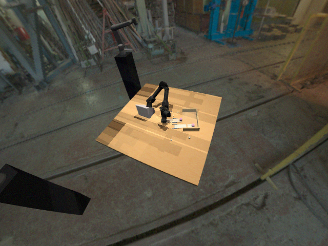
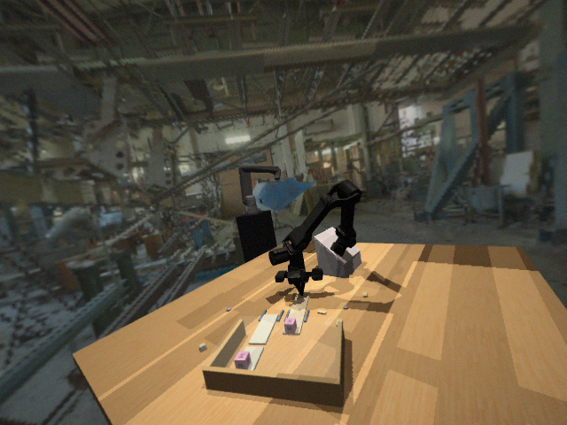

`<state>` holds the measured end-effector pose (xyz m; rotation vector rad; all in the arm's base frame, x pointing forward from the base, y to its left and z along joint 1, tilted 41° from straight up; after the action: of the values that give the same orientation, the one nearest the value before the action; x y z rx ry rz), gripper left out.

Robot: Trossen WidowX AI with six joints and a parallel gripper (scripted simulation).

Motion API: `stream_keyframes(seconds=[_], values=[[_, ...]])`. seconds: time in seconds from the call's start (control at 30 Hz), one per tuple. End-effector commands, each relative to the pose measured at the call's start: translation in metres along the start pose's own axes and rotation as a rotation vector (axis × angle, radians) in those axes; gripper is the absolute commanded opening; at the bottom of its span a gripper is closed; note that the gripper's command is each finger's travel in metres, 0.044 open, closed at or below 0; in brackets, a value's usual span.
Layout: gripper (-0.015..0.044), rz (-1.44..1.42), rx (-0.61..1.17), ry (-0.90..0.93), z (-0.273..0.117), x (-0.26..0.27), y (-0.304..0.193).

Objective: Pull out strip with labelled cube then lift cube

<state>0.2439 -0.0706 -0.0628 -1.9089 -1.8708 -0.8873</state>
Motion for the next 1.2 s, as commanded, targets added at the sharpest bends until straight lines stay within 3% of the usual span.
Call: stream_keyframes(seconds=[0.0, 0.9, 1.07, 1.17], values=[[0.0000, 0.008, 0.025, 0.002, 0.003, 0.001, -0.014], [0.0000, 0.009, 0.026, 0.001, 0.003, -0.003, -0.034], [0.0000, 0.008, 0.025, -0.002, -0.040, -0.006, -0.025], [0.0000, 0.008, 0.026, -0.001, -0.042, -0.006, -0.025]])
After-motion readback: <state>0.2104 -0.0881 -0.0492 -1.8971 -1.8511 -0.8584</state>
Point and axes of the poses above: the point midway between the two fingers, 35 mm back from their tips, its own z axis out along the fingers, its own x axis across the jaws, y = z × x, the point moved 3 cm from there along -z, back along the fingers, and after that the axes turned 13 degrees about z, right-handed, at the moved point
